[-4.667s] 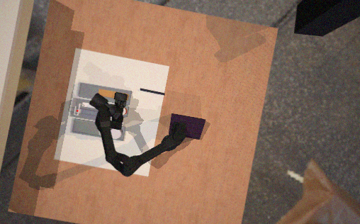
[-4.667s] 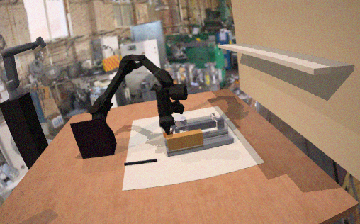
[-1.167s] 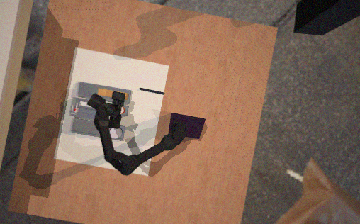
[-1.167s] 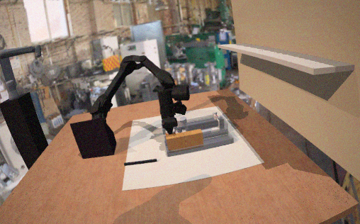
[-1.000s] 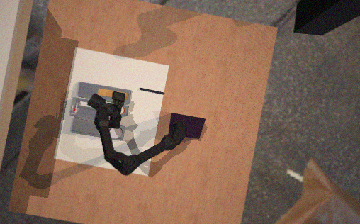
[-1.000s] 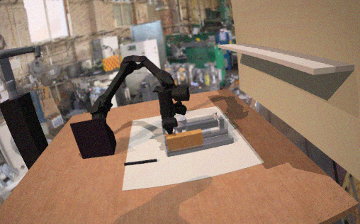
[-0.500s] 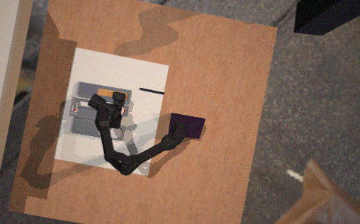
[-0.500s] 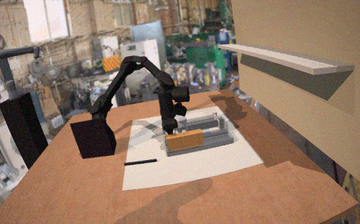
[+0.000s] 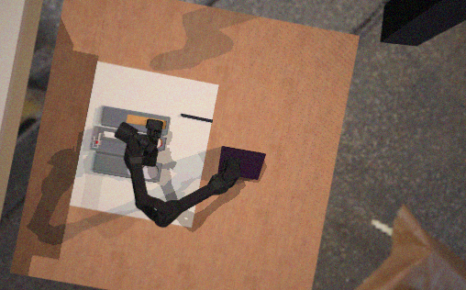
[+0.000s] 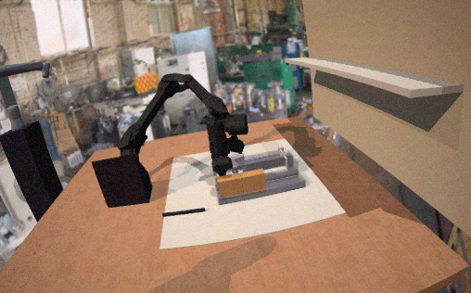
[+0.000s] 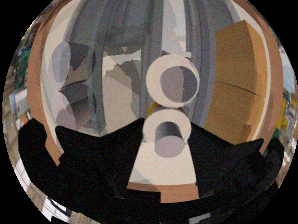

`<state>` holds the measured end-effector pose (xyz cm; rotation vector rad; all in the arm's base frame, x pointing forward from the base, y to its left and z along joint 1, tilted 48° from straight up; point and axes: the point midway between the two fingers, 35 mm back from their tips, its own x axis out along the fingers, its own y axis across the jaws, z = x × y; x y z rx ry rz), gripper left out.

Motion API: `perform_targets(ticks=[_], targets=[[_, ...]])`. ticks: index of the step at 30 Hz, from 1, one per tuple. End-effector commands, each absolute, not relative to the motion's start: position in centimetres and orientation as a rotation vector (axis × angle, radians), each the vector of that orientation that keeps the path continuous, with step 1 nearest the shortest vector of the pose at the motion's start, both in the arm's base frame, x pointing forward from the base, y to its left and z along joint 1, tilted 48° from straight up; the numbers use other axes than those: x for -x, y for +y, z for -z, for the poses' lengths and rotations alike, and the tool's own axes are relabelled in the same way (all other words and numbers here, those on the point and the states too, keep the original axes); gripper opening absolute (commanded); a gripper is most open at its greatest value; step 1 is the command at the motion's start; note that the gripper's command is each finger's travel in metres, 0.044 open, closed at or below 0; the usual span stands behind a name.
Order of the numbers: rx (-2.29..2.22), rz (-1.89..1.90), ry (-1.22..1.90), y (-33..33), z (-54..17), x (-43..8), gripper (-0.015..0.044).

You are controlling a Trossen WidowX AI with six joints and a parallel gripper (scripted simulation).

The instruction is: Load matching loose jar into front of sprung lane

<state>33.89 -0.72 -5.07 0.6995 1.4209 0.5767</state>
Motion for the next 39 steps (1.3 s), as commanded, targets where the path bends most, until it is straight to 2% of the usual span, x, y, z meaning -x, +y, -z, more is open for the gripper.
perform_targets(ticks=[1, 39], targets=[[-0.701, -0.583, 1.411, -0.41, 5.11, -34.15, 0.0], [-0.701, -0.583, 1.411, -0.34, 5.28, -33.62, 0.0]])
